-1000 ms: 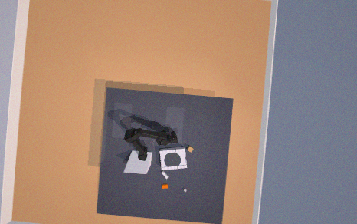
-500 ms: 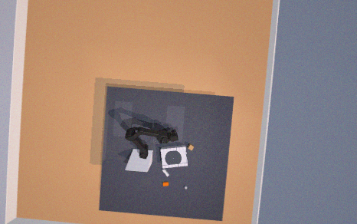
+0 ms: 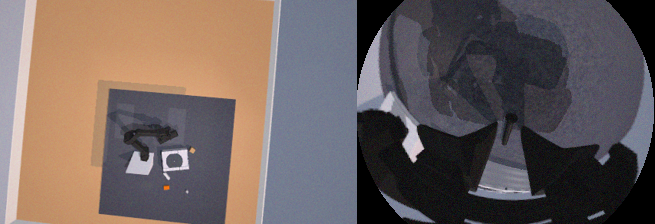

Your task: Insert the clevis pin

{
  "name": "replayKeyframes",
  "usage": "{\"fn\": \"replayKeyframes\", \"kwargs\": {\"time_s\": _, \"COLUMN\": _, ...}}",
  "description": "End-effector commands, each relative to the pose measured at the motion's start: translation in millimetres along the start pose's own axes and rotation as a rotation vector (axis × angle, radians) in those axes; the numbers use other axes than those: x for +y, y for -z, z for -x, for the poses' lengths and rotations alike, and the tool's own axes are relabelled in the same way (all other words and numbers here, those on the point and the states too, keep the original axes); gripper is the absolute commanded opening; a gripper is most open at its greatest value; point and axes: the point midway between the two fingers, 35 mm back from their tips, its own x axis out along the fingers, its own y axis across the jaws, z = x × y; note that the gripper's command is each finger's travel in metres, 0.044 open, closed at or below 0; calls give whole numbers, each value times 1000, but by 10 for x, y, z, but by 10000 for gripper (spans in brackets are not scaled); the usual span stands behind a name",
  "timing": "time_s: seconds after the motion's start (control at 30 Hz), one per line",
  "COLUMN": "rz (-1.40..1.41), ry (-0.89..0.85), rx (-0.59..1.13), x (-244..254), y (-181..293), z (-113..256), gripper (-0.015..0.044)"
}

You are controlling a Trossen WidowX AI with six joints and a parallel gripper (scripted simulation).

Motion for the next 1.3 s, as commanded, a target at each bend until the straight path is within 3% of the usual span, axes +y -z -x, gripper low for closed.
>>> {"fn": "replayKeyframes", "kwargs": {"time_s": 0.0, "rz": -30, "ry": 8, "rx": 135, "x": 12, "y": -32, "z": 71, "gripper": 160}}
{"fn": "replayKeyframes", "kwargs": {"time_s": 0.93, "rz": -39, "ry": 12, "rx": 165, "x": 14, "y": -54, "z": -4, "gripper": 160}}
{"fn": "replayKeyframes", "kwargs": {"time_s": 1.07, "rz": -39, "ry": 12, "rx": 165, "x": 14, "y": -54, "z": -4, "gripper": 55}}
{"fn": "replayKeyframes", "kwargs": {"time_s": 1.27, "rz": -39, "ry": 12, "rx": 165, "x": 14, "y": -54, "z": -4, "gripper": 15}}
